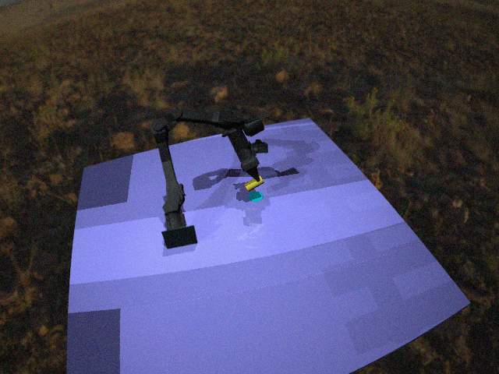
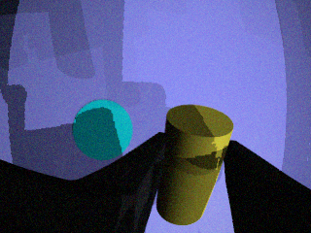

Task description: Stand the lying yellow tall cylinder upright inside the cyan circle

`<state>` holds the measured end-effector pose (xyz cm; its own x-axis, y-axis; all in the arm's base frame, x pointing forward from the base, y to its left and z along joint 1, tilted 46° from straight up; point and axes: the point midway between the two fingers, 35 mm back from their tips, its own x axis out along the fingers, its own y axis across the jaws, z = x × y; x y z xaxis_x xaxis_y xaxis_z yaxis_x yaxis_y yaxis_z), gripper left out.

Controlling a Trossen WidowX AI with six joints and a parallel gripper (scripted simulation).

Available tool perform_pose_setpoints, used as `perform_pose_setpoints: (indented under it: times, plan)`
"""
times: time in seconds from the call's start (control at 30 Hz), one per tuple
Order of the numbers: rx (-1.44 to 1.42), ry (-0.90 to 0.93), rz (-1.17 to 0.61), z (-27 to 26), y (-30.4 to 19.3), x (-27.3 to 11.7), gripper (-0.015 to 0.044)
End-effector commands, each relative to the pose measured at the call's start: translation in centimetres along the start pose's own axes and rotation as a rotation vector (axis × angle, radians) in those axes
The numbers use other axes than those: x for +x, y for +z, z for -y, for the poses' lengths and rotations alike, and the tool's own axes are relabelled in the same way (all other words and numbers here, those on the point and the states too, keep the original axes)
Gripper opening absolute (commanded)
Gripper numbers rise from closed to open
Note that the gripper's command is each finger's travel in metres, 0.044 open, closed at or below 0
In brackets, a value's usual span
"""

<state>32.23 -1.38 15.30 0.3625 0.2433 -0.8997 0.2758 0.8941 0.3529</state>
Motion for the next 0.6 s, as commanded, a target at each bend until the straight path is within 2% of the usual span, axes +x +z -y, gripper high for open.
perform_pose_setpoints:
  times: [0.0, 0.57]
  plan:
    - [0.003, -0.018, 0.019, 0.04, -0.17, 0.24, 0.0105]
    - [0.019, -0.058, 0.113, -0.06, -0.07, 0.36, 0.0105]
